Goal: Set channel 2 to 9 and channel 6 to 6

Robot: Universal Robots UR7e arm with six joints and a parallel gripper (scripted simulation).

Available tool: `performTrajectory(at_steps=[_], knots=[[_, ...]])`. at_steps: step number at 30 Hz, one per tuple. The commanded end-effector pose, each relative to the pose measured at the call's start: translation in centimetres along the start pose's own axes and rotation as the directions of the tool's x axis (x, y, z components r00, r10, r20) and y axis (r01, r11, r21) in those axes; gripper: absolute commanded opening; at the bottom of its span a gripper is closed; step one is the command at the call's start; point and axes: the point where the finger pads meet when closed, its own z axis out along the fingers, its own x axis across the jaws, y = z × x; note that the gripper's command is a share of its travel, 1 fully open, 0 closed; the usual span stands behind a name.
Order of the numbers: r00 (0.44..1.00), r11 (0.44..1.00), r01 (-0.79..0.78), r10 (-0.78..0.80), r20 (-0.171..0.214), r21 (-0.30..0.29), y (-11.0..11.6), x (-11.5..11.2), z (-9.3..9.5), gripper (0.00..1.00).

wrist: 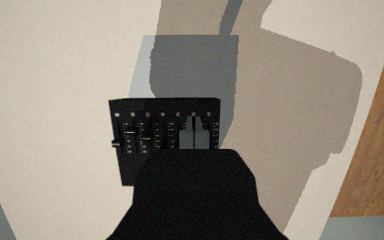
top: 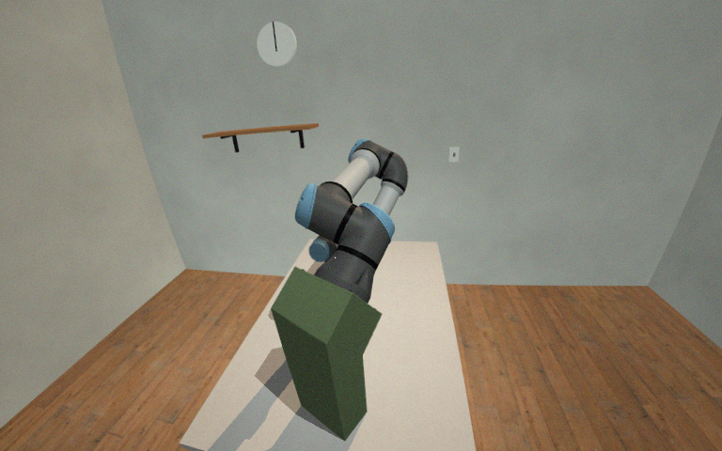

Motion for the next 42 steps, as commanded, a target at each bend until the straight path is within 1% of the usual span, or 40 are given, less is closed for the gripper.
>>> performTrajectory(at_steps=[1,16,34,42], knots=[[1.000,1.000,0.000,0.000,0.000,-0.001,0.0,0.0,0.0,0.00],[1.000,1.000,0.000,0.000,0.000,-0.001,0.0,0.0,0.0,0.00],[1.000,1.000,0.000,0.000,0.000,-0.001,0.0,0.0,1.0,0.00],[1.000,1.000,0.000,0.000,0.000,-0.001,0.0,0.0,1.2,0.00]])
